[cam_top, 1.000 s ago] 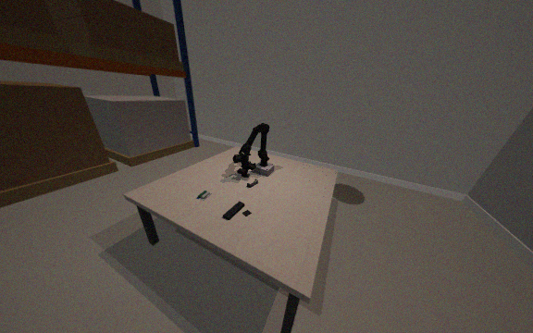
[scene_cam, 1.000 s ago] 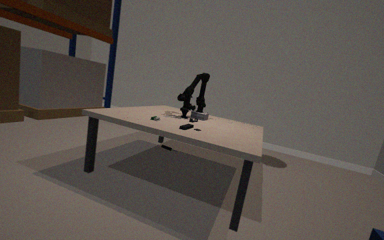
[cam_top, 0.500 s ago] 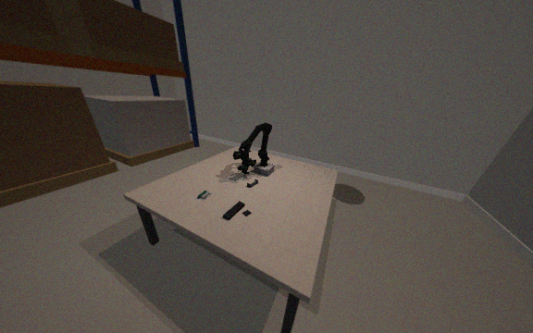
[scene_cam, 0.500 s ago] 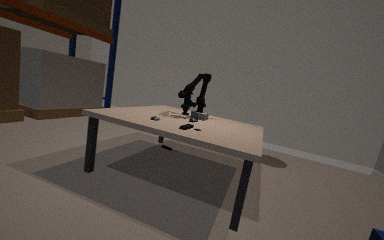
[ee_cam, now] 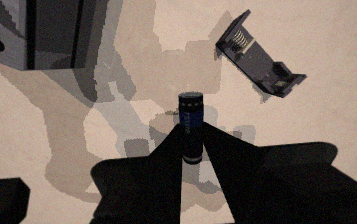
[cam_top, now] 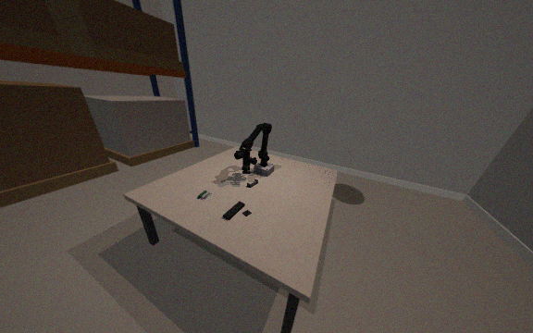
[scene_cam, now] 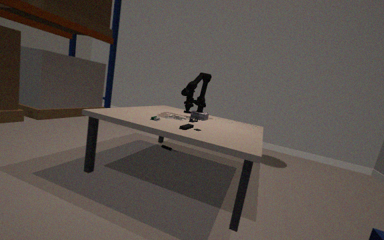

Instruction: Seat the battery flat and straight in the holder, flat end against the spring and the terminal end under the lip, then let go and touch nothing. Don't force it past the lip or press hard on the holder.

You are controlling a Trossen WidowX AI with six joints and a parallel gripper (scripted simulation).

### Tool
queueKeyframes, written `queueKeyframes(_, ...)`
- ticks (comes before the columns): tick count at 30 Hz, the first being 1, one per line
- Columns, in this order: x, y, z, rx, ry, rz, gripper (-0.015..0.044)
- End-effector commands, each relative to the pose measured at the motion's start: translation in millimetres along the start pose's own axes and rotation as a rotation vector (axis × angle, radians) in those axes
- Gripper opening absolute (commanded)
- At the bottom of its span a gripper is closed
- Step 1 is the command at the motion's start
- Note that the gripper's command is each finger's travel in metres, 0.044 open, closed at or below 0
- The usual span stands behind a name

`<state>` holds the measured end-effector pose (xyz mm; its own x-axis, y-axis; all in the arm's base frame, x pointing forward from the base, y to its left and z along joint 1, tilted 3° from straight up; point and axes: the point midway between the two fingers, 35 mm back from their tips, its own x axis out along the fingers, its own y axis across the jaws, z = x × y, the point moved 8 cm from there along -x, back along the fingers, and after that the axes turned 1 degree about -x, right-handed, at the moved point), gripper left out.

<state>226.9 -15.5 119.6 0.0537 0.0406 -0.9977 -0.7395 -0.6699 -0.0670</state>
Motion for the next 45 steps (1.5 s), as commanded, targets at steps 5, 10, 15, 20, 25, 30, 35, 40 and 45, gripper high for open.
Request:
queueKeyframes(5, -11.0, -42.3, 17.4, -0.351, 0.007, -0.010, 0.0067)
queueKeyframes(10, -16.2, -69.8, 35.6, -0.624, 0.006, -0.011, 0.0067)
queueKeyframes(15, -20.5, -92.0, 54.8, -0.860, 0.005, -0.014, 0.0067)
queueKeyframes(20, -20.5, -91.6, 54.7, -0.863, 0.004, -0.016, 0.0067)
queueKeyframes(25, -12.2, -90.6, 56.0, -0.863, 0.048, -0.033, 0.0067)
queueKeyframes(30, -0.8, -88.5, 58.0, -0.859, 0.110, -0.060, 0.0067)
queueKeyframes(35, 9.9, -85.7, 60.5, -0.856, 0.171, -0.087, 0.0067)
queueKeyframes(40, 19.6, -82.2, 63.4, -0.850, 0.232, -0.114, 0.0067)
queueKeyframes(45, 22.8, -80.6, 64.7, -0.848, 0.254, -0.125, 0.0067)
